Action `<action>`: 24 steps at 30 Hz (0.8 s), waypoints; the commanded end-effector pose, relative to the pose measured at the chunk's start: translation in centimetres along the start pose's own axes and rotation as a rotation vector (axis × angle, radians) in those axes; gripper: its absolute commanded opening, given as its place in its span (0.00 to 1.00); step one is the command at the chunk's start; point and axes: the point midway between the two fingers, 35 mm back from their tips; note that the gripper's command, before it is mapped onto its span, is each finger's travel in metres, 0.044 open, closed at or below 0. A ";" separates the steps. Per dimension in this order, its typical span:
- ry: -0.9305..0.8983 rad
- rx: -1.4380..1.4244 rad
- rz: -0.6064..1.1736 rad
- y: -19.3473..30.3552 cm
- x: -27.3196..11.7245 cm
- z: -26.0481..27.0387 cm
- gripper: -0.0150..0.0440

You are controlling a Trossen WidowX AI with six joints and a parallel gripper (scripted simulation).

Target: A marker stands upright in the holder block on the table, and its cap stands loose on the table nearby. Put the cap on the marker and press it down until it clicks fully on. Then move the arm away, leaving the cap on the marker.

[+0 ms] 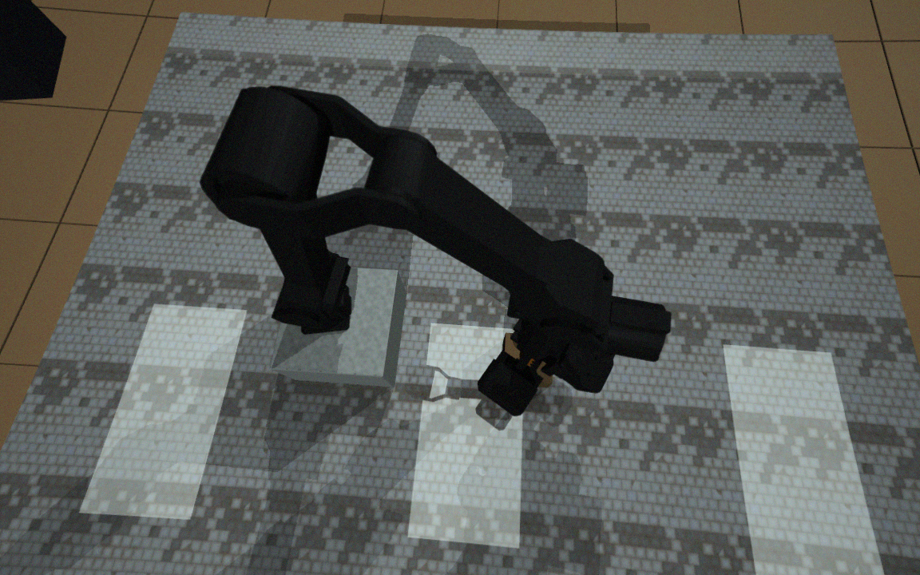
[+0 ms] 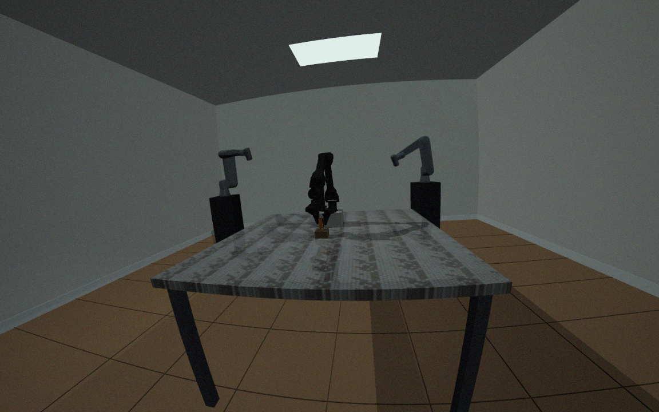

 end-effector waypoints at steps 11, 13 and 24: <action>0.000 0.000 0.000 -0.1 -7.2 0.0 1.00; 0.000 0.000 0.000 0.0 -7.5 0.0 1.00; 0.000 -0.413 0.000 0.0 -6.8 0.0 0.73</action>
Point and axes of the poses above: the point midway between the two fingers, 35 mm back from their tips, its own x axis out along the fingers, its own z axis across the jaws, y = z × x, and after that the axes turned 3 degrees about x, right-handed
